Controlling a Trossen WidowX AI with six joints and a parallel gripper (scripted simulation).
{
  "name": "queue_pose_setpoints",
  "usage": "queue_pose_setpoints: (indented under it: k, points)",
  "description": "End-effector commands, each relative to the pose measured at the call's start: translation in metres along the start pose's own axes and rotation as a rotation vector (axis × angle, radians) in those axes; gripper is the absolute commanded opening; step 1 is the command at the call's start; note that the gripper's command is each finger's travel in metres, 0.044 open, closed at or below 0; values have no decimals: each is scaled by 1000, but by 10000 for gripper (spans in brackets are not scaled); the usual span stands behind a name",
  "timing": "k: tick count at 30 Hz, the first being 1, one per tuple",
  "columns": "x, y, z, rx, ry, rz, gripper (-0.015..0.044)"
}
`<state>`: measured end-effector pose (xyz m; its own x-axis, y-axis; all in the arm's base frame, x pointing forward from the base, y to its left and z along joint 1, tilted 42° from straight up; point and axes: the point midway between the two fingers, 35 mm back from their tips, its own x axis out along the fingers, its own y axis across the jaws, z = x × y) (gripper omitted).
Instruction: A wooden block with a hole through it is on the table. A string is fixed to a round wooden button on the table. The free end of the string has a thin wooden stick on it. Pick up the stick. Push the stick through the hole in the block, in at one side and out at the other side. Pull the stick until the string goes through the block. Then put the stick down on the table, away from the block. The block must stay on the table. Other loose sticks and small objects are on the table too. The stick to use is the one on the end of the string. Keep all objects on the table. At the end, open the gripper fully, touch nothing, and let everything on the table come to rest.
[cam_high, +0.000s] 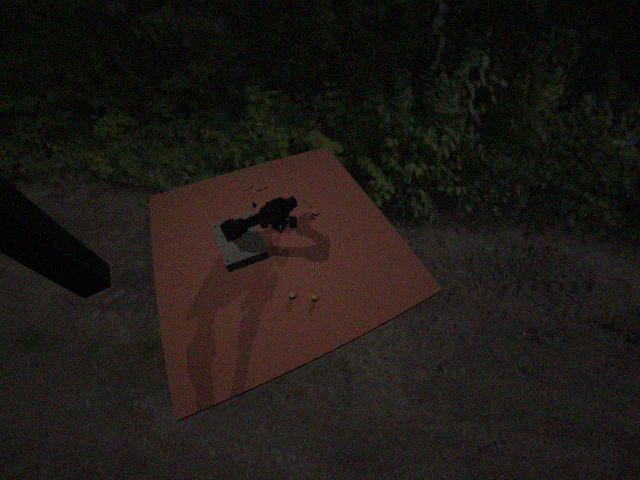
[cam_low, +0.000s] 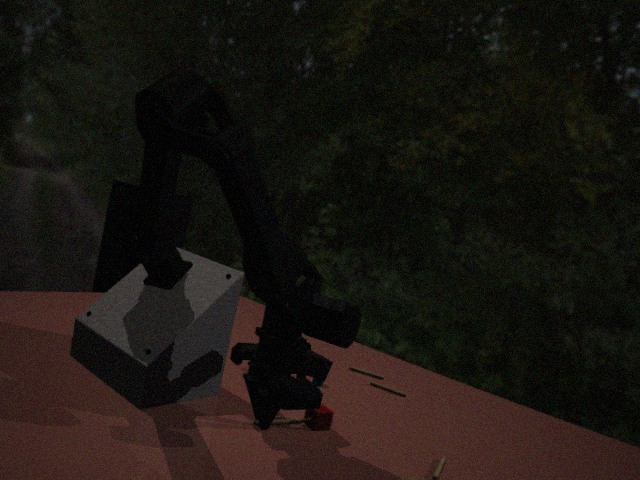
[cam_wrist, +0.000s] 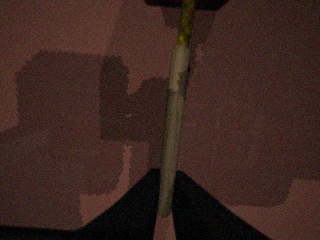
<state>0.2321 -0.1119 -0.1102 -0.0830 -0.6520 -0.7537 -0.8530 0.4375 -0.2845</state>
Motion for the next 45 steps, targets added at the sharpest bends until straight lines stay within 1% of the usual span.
queue_pose_setpoints:
  k: [1, 33, 39, 41, 45]
  points:
    - [4, 0, -5, 8, 15, 7, 0]
    - [4, 0, -5, 8, 15, 7, 0]
    - [0, 0, 0, 0, 0, 0, 157]
    - [-10, -1, 2, 0, -2, 0, 210]
    - [-70, -3, 4, 3, -4, -5, 210]
